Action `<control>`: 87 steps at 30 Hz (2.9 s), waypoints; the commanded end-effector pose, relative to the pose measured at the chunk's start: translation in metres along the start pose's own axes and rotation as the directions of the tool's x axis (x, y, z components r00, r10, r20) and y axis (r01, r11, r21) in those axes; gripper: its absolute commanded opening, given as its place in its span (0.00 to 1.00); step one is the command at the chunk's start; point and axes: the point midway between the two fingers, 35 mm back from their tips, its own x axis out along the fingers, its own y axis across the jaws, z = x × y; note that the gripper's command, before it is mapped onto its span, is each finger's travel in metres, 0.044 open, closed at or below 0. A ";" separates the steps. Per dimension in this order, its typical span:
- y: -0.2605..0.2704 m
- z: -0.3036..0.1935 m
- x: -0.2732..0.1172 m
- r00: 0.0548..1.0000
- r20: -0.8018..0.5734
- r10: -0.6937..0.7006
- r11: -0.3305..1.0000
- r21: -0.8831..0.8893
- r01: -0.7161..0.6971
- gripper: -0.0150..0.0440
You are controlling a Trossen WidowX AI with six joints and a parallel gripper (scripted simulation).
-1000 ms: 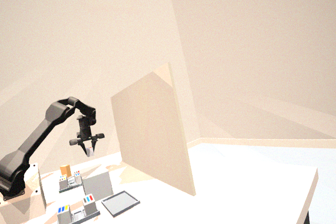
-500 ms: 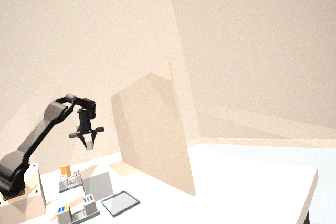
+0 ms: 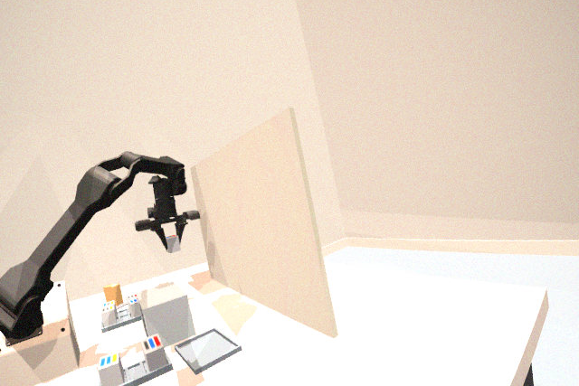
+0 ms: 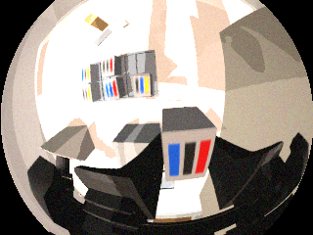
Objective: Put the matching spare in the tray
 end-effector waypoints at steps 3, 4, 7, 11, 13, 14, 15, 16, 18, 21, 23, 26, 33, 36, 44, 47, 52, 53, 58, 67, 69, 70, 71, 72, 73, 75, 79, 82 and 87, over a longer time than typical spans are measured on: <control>-0.009 -0.047 -0.006 1.000 0.004 -0.007 1.000 -0.008 0.007 0.25; -0.010 -0.055 -0.006 1.000 0.005 -0.007 1.000 -0.008 0.007 0.25; -0.013 -0.076 -0.007 1.000 0.006 -0.008 1.000 -0.008 0.008 0.25; -0.014 -0.106 -0.008 1.000 0.006 -0.010 1.000 -0.008 0.010 0.25; -0.014 -0.120 -0.008 1.000 0.005 -0.011 1.000 -0.008 0.011 0.25; -0.014 -0.127 -0.008 1.000 0.004 -0.011 1.000 -0.008 0.011 0.25; -0.014 -0.134 -0.008 1.000 0.003 -0.011 1.000 -0.008 0.011 0.25; -0.013 -0.142 -0.008 1.000 0.003 -0.012 1.000 -0.007 0.012 0.25; -0.012 -0.156 -0.007 1.000 0.001 -0.012 1.000 -0.007 0.012 0.25; -0.008 -0.177 -0.007 1.000 -0.003 -0.012 1.000 -0.006 0.012 0.25; -0.006 -0.191 -0.006 1.000 -0.006 -0.012 1.000 -0.005 0.012 0.25; 0.000 -0.212 -0.006 1.000 -0.012 -0.012 1.000 -0.004 0.012 0.25; 0.016 -0.257 -0.003 1.000 -0.028 -0.009 1.000 -0.001 0.009 0.25; 0.025 -0.276 -0.002 0.999 -0.036 -0.006 1.000 0.000 0.006 0.25; 0.043 -0.308 0.000 0.999 -0.054 0.000 1.000 0.003 0.000 0.25; 0.043 -0.309 0.000 0.999 -0.054 0.000 1.000 0.003 0.000 0.25; 0.043 -0.309 0.003 0.999 -0.053 0.000 1.000 0.003 0.000 0.25; 0.042 -0.309 0.004 0.999 -0.053 0.000 1.000 0.003 0.000 0.25; 0.041 -0.309 0.008 0.999 -0.051 0.000 1.000 0.003 0.000 0.25; 0.040 -0.308 0.016 0.999 -0.049 0.000 1.000 0.004 0.000 0.25; 0.039 -0.308 0.018 0.999 -0.049 0.000 1.000 0.004 0.000 0.25; 0.039 -0.308 0.019 0.999 -0.049 0.000 1.000 0.004 0.000 0.25; 0.039 -0.308 0.020 0.999 -0.048 0.000 1.000 0.004 0.000 0.25; 0.039 -0.308 0.020 0.999 -0.048 0.000 1.000 0.004 0.000 0.25; 0.039 -0.308 0.021 0.999 -0.048 0.000 1.000 0.004 0.000 0.25; 0.038 -0.308 0.023 0.999 -0.048 0.000 1.000 0.004 0.000 0.25; 0.038 -0.308 0.027 0.999 -0.047 0.000 1.000 0.004 0.000 0.25; 0.037 -0.308 0.029 0.999 -0.046 0.000 1.000 0.004 0.000 0.25; 0.037 -0.309 0.034 0.999 -0.045 0.000 1.000 0.004 0.000 0.25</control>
